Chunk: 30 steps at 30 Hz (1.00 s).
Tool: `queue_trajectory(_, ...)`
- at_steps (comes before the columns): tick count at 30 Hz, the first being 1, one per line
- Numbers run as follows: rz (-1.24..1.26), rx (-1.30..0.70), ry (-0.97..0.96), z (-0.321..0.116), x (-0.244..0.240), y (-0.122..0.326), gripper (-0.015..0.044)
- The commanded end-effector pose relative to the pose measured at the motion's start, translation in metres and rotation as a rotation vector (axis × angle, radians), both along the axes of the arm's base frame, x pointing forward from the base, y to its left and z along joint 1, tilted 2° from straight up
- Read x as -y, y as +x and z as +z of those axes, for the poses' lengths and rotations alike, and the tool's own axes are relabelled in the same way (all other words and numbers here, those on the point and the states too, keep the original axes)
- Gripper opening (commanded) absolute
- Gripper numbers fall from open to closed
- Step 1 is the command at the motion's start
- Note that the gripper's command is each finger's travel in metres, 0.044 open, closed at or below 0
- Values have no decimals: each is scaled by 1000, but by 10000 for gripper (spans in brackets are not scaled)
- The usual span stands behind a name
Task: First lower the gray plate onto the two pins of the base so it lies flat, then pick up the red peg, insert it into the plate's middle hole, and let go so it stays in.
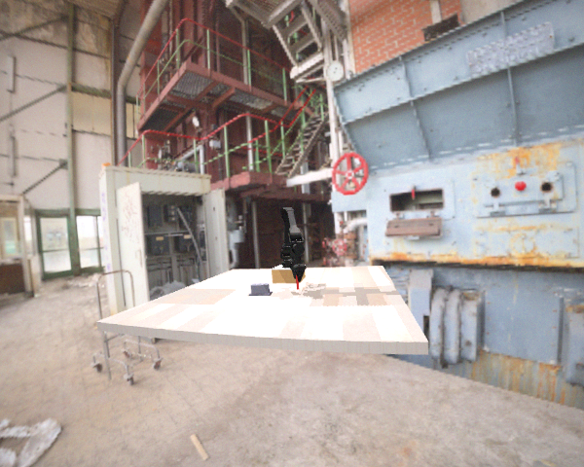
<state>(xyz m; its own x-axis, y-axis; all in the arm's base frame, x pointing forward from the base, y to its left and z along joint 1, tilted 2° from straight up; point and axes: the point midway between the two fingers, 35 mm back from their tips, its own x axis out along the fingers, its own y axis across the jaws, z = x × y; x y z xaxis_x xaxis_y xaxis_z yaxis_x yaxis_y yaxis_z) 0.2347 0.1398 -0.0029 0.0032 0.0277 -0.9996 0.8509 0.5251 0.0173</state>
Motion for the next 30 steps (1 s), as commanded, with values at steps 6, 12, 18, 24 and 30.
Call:
queue_trajectory(6,-5,-9,-1,-12,1,-3,414)
queue_trajectory(12,-5,-9,-1,-12,1,-3,256)
queue_trajectory(18,-5,-9,-1,-12,1,-3,99)
queue_trajectory(24,-5,-9,-1,-12,1,-3,0)
queue_trajectory(30,-5,-9,-1,-12,1,-3,0)
